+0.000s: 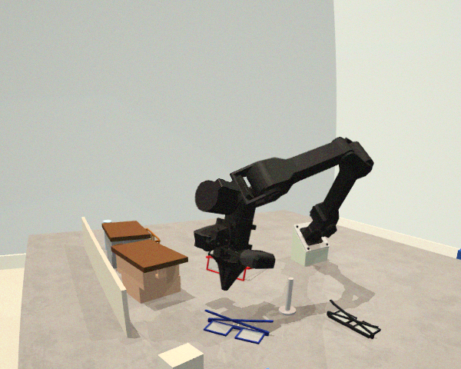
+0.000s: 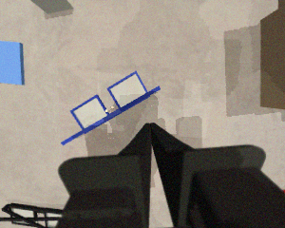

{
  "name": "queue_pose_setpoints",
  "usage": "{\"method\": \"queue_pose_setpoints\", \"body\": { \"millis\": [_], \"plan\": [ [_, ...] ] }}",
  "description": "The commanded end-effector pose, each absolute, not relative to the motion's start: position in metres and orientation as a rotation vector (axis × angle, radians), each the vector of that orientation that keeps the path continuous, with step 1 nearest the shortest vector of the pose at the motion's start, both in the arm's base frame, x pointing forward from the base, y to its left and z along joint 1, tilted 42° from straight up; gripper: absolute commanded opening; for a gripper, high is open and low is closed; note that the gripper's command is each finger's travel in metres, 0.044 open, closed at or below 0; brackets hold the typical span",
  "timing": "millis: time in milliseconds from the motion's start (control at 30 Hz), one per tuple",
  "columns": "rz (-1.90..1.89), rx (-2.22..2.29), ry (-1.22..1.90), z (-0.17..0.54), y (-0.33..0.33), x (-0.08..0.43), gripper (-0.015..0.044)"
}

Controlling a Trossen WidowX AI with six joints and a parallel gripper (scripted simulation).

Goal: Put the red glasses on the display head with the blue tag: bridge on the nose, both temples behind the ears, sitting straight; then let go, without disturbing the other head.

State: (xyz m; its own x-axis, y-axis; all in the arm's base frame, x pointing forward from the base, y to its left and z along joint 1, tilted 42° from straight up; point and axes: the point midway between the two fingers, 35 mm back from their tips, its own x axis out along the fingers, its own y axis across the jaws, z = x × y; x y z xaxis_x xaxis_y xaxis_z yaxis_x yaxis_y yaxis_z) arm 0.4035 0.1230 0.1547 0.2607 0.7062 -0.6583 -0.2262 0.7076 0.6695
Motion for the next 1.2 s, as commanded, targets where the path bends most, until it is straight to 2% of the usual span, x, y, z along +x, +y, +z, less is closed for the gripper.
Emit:
{"method": "queue_pose_setpoints", "body": {
  "millis": [0,1167],
  "plan": [
    [0.323,0.837,1.570,0.144,0.099,0.379,0.0000],
    [0.324,0.838,1.569,0.118,0.122,0.381,0.0000]
  ]
}}
